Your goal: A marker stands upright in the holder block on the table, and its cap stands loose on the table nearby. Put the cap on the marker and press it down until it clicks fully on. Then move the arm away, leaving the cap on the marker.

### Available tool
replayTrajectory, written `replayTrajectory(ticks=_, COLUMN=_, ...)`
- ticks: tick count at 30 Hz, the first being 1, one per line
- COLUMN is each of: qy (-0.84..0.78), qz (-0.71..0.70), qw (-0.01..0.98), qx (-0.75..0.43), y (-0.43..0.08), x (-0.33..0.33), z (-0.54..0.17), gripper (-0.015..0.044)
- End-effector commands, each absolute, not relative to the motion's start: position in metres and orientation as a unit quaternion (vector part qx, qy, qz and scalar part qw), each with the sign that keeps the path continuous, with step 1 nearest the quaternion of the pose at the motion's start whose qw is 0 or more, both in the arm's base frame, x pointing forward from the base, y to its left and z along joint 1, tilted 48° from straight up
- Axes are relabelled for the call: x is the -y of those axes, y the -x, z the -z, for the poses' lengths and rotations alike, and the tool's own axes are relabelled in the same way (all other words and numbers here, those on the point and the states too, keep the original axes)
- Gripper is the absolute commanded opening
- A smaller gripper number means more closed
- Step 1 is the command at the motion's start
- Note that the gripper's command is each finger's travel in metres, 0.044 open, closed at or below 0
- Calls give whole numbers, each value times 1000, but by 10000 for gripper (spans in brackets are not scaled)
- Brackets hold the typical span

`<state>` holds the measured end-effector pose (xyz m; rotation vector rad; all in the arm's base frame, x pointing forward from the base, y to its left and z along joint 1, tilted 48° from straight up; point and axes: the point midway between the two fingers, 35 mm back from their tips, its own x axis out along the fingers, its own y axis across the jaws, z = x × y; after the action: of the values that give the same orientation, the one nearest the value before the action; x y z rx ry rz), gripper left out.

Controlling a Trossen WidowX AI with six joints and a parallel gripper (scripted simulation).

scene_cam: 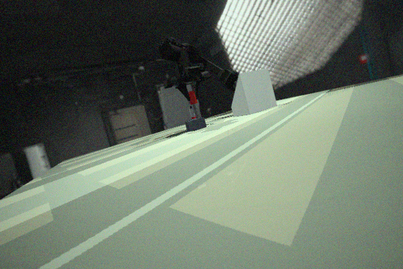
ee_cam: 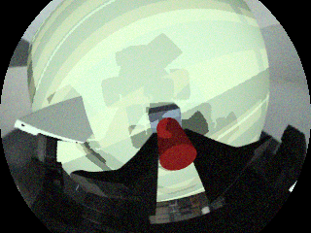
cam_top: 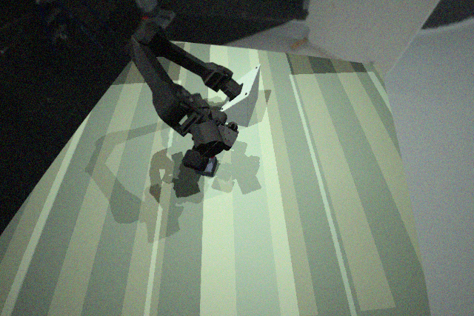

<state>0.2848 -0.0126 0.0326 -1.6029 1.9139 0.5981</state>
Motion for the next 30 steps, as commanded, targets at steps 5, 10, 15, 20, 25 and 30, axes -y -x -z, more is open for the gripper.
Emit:
replayTrajectory(ticks=5, qy=601, qz=-221, qw=286, qx=-713, y=-288, x=21, z=-64, gripper=0)
replayTrajectory(ticks=10, qy=601, qz=-221, qw=286, qx=-713, y=-288, x=21, z=-62, gripper=0)
replayTrajectory(ticks=15, qy=601, qz=-221, qw=285, qx=-713, y=-287, x=25, z=-59, gripper=0)
replayTrajectory(ticks=20, qy=601, qz=-221, qw=286, qx=-713, y=-287, x=28, z=-56, gripper=0)
replayTrajectory(ticks=25, qy=602, qz=-221, qw=286, qx=-712, y=-287, x=34, z=-51, gripper=0)
replayTrajectory(ticks=30, qy=602, qz=-221, qw=286, qx=-712, y=-286, x=40, z=-45, gripper=0)
